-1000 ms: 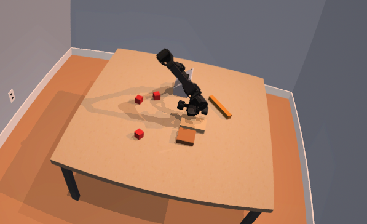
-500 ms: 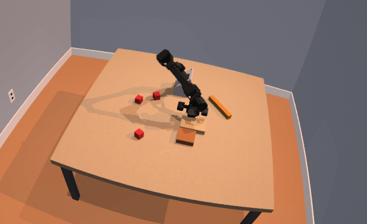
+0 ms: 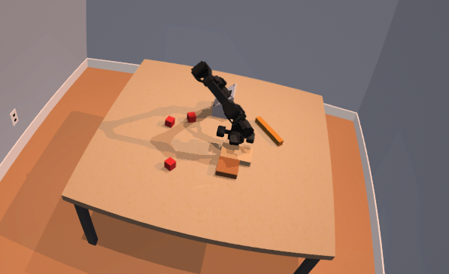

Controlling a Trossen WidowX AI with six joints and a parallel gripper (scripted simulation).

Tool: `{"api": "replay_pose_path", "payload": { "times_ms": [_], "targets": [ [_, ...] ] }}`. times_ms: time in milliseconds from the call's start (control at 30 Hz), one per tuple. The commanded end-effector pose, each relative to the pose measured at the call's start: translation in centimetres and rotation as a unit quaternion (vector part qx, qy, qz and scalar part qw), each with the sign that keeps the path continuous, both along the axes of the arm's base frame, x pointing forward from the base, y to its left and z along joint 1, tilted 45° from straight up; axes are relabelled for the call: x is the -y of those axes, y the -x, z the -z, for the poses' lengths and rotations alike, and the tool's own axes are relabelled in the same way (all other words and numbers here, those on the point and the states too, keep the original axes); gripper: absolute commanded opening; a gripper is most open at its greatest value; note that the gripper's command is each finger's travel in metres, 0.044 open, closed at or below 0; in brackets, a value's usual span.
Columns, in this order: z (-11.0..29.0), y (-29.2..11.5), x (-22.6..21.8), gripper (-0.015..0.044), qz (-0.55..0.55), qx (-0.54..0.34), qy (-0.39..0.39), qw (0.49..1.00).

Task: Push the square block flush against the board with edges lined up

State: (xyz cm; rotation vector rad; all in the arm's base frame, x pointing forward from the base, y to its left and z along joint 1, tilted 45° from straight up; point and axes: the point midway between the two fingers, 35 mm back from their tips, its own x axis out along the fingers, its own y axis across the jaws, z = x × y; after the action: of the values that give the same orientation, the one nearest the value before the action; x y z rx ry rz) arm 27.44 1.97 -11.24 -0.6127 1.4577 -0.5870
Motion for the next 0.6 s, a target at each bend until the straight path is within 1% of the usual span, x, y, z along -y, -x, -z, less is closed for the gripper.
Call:
{"api": "replay_pose_path", "payload": {
  "times_ms": [0, 567],
  "targets": [
    [-0.1, -1.1, 0.1, 0.0000, 0.002, 0.010, 0.000, 1.000],
    [0.2, 1.3, 0.0, 0.0000, 0.002, 0.009, 0.000, 1.000]
  ]
}}
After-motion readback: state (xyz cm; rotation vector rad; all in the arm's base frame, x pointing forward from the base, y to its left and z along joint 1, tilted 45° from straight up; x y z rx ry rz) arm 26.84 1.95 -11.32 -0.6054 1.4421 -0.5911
